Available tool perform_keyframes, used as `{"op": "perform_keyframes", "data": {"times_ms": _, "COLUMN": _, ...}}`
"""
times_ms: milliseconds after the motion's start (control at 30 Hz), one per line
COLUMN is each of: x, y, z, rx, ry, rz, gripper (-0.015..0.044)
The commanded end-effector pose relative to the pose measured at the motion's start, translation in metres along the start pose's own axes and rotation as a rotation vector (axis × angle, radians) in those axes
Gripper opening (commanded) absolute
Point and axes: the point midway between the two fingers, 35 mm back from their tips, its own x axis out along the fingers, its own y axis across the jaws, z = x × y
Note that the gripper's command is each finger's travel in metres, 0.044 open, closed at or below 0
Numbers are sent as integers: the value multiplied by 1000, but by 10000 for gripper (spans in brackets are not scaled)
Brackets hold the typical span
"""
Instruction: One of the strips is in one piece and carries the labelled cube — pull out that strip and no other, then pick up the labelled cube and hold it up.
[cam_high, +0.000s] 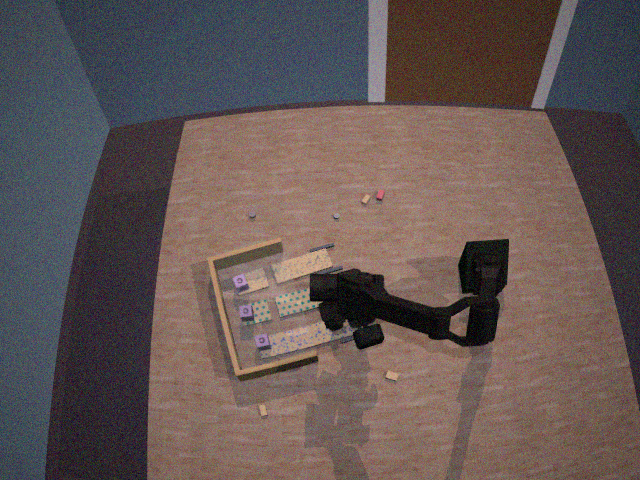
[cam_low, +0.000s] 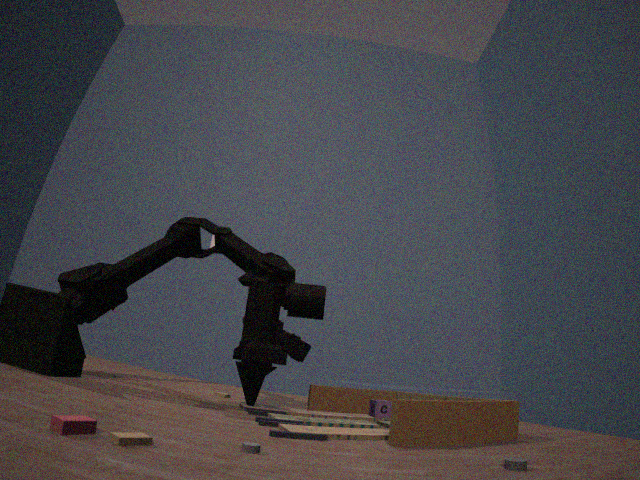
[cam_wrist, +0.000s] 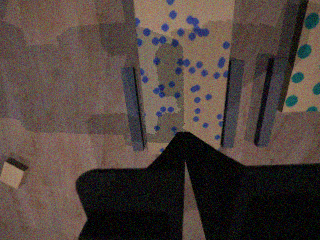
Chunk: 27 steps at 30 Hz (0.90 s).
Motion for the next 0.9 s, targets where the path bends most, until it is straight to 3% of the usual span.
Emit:
{"op": "perform_keyframes", "data": {"times_ms": 0, "x": 3, "y": -1, "z": -9, "rx": 6, "ry": 9, "rz": -1, "gripper": 0}}
{"op": "perform_keyframes", "data": {"times_ms": 867, "x": 6, "y": -1, "z": -49, "rx": 8, "ry": 11, "rz": -1, "gripper": 0}}
